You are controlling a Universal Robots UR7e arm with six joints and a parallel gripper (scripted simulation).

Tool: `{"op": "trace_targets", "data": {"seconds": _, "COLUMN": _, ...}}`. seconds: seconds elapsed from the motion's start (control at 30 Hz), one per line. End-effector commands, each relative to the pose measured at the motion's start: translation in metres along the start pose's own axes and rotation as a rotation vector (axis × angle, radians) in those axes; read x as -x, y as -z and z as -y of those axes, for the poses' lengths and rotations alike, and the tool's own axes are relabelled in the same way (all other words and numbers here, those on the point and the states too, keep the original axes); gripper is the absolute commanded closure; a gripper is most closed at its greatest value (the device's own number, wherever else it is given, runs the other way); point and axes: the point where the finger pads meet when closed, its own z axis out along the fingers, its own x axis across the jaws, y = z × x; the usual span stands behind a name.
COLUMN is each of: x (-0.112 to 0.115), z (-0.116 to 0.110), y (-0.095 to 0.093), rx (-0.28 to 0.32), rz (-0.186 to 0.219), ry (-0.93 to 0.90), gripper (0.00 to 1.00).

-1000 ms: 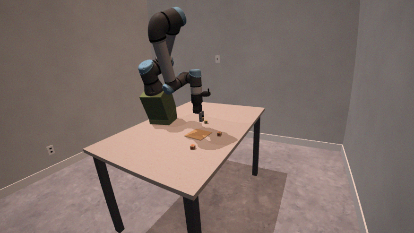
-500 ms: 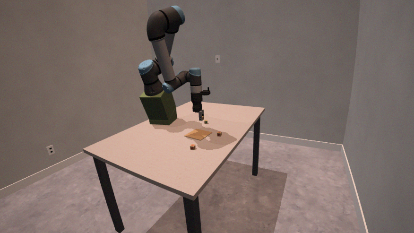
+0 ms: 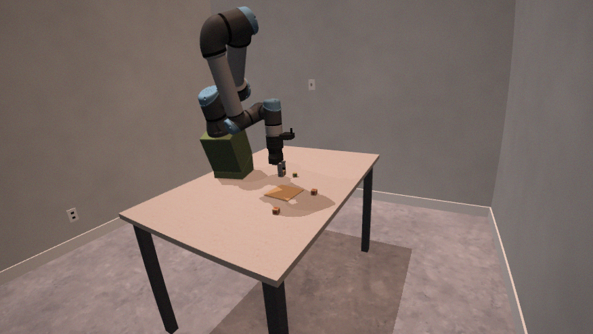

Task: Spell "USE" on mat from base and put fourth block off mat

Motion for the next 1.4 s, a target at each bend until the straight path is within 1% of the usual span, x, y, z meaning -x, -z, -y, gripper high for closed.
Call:
{"op": "trace_targets", "data": {"seconds": 0.0, "x": -0.056, "z": -0.019, "y": 0.0, "rx": -0.002, "rz": -0.003, "ry": -0.074, "gripper": 0.51}}
{"op": "trace_targets", "data": {"seconds": 0.1, "x": -0.077, "z": -0.029, "y": 0.0, "rx": -0.003, "rz": -0.006, "ry": -0.102, "gripper": 0.51}}
{"op": "trace_targets", "data": {"seconds": 0.2, "x": -0.088, "z": -0.034, "y": 0.0, "rx": -0.003, "rz": -0.008, "ry": -0.116, "gripper": 0.51}}
{"op": "trace_targets", "data": {"seconds": 0.93, "x": -0.09, "z": -0.035, "y": -0.002, "rx": -0.003, "rz": -0.008, "ry": -0.119, "gripper": 0.51}}
{"op": "trace_targets", "data": {"seconds": 1.1, "x": -0.09, "z": -0.035, "y": -0.008, "rx": -0.003, "rz": -0.008, "ry": -0.119, "gripper": 0.51}}
{"op": "trace_targets", "data": {"seconds": 1.33, "x": -0.09, "z": -0.035, "y": -0.027, "rx": -0.003, "rz": -0.008, "ry": -0.119, "gripper": 0.51}}
{"op": "trace_targets", "data": {"seconds": 1.37, "x": -0.09, "z": -0.035, "y": -0.027, "rx": -0.003, "rz": -0.008, "ry": -0.119, "gripper": 0.51}}
